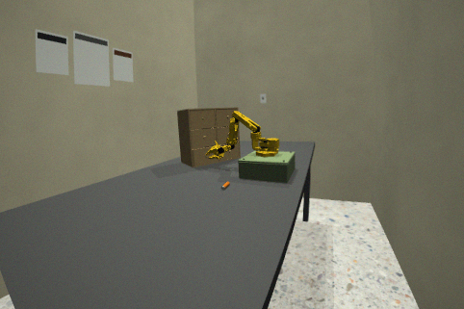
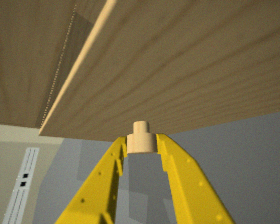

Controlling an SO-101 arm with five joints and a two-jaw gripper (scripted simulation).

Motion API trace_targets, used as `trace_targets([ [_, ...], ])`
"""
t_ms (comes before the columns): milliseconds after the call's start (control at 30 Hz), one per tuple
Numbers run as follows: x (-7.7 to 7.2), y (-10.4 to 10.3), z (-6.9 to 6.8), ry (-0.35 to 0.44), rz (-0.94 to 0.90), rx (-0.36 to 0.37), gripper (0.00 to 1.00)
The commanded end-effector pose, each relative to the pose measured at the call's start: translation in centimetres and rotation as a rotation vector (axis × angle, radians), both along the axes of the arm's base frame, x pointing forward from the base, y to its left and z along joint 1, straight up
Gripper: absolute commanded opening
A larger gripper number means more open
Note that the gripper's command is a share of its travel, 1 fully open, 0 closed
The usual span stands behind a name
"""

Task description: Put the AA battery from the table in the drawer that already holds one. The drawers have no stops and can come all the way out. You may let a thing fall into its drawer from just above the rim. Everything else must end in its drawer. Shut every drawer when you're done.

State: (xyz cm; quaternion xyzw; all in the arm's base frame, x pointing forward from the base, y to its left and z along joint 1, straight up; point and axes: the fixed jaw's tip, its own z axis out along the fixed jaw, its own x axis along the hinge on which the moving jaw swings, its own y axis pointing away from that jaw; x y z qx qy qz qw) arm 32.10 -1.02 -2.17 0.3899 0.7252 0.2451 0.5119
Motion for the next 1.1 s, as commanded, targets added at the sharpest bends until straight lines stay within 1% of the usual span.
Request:
trace_targets([
  [0,-0.10,0.45,0.15,-0.014,0.012,0.005,0.00],
  [333,-0.10,0.45,0.15,-0.014,0.012,0.005,0.00],
  [833,-0.91,0.90,0.15,-0.014,0.026,0.005,0.00],
  [1067,-1.01,0.95,0.15,-0.014,0.027,0.005,0.00],
])
